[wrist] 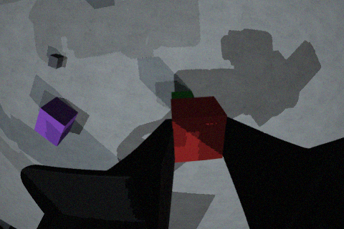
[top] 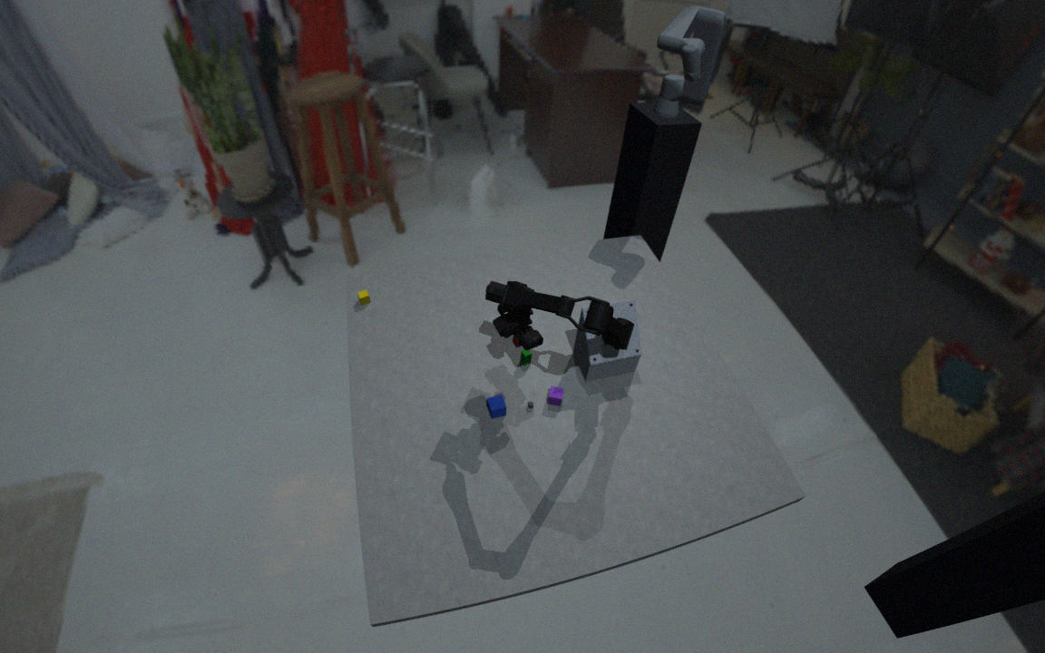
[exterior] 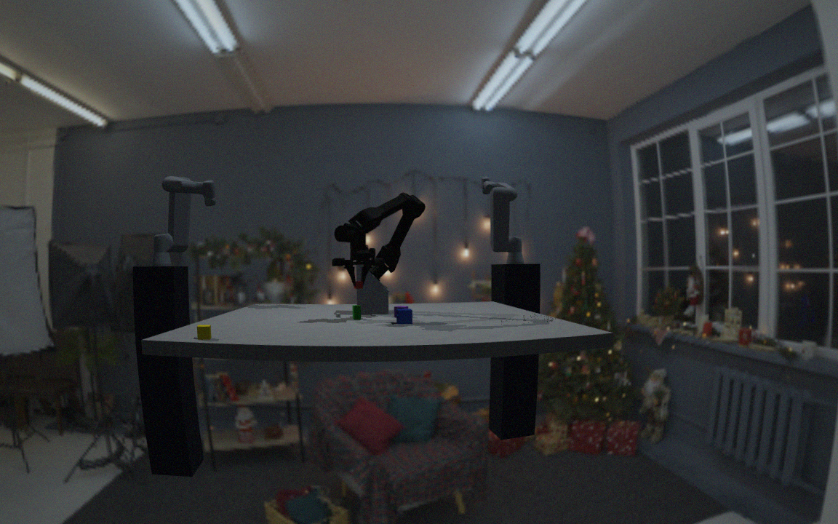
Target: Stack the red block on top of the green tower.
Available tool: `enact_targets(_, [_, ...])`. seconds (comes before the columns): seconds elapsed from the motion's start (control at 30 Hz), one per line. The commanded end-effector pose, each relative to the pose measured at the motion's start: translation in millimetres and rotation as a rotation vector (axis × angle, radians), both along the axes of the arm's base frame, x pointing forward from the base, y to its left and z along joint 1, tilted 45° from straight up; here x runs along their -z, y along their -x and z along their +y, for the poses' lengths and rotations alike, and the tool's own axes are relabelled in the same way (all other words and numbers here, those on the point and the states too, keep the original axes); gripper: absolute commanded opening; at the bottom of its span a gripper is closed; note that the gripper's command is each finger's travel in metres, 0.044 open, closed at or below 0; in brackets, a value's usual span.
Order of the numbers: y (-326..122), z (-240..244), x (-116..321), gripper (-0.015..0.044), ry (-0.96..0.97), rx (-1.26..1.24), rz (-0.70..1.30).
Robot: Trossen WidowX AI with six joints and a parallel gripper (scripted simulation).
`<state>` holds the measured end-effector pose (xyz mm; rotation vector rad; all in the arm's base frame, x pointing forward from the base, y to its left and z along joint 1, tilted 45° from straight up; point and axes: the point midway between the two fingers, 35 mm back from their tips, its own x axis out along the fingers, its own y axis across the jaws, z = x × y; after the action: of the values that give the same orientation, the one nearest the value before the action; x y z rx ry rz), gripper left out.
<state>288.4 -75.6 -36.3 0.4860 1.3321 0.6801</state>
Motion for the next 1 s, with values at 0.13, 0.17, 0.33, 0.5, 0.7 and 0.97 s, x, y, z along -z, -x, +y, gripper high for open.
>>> enact_targets(0.13, [30.9, -3.6, 5.8, 0.0, 0.002, -0.002, 0.006])
enact_targets(0.17, [33.4, -3.7, 6.3, 0.0, 0.002, -0.002, 0.006])
enact_targets(0.33, [32.8, 7.4, 16.7, 0.0, 0.002, -0.003, 0.006])
enact_targets(0.5, [31.9, 22.9, 30.2, 0.0, 0.0, -0.002, 0.005])
enact_targets(0.7, [29.6, 30.8, 40.4, 0.0, 0.0, -0.002, 0.005])
enact_targets(0.97, [27.3, 41.6, 53.3, 0.0, -0.002, -0.002, 0.005])
